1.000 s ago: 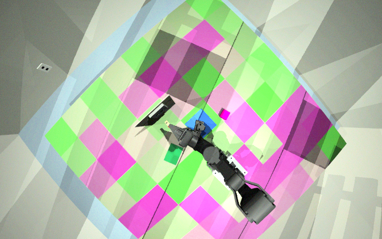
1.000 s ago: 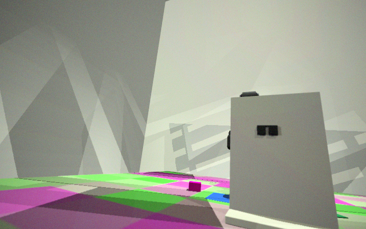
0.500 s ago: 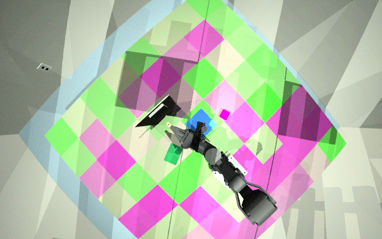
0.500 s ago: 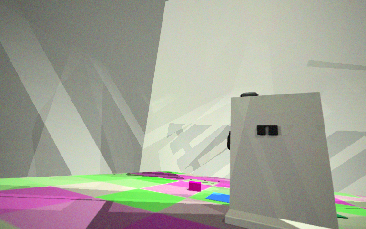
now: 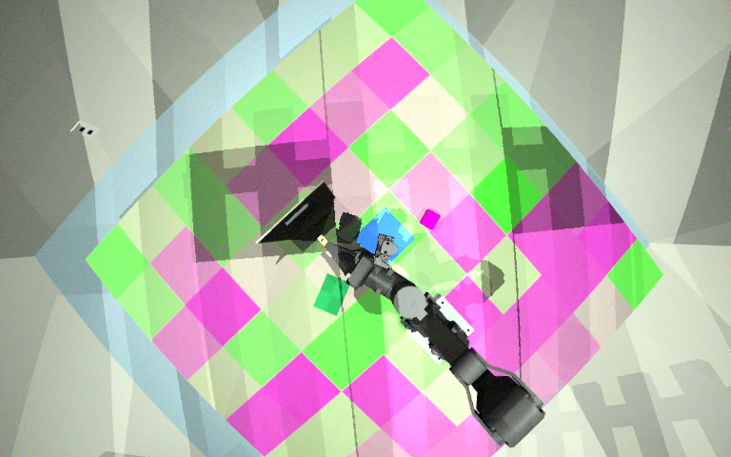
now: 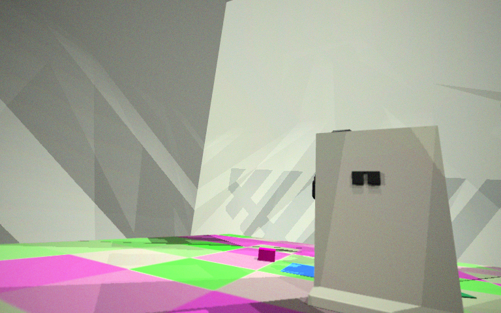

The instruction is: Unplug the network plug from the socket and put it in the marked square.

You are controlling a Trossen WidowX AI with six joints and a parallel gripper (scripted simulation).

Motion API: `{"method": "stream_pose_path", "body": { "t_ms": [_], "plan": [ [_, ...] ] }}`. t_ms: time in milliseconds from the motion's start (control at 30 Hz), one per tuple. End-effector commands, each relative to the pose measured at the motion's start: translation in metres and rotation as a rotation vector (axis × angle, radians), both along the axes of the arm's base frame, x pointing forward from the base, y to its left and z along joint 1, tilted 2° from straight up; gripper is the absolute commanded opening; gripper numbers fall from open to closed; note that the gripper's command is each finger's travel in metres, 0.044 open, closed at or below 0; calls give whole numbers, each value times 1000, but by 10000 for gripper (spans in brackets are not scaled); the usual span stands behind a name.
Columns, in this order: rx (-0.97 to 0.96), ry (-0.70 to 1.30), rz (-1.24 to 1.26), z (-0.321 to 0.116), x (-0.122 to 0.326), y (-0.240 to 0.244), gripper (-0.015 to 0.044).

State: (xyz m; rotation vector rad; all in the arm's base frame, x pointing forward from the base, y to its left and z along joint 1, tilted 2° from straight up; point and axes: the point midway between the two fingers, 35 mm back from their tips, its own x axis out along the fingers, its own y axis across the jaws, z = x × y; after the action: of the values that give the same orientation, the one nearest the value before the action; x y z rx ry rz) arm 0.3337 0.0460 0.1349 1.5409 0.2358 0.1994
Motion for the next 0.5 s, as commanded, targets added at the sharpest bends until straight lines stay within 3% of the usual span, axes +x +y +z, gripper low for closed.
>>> {"method": "stream_pose_path", "body": {
  "t_ms": [0, 467],
  "plan": [
    [0, -8, -3, 7, 1, 0, 0],
    [1, -7, -2, 26, -5, 2, 0]
  ]
}}
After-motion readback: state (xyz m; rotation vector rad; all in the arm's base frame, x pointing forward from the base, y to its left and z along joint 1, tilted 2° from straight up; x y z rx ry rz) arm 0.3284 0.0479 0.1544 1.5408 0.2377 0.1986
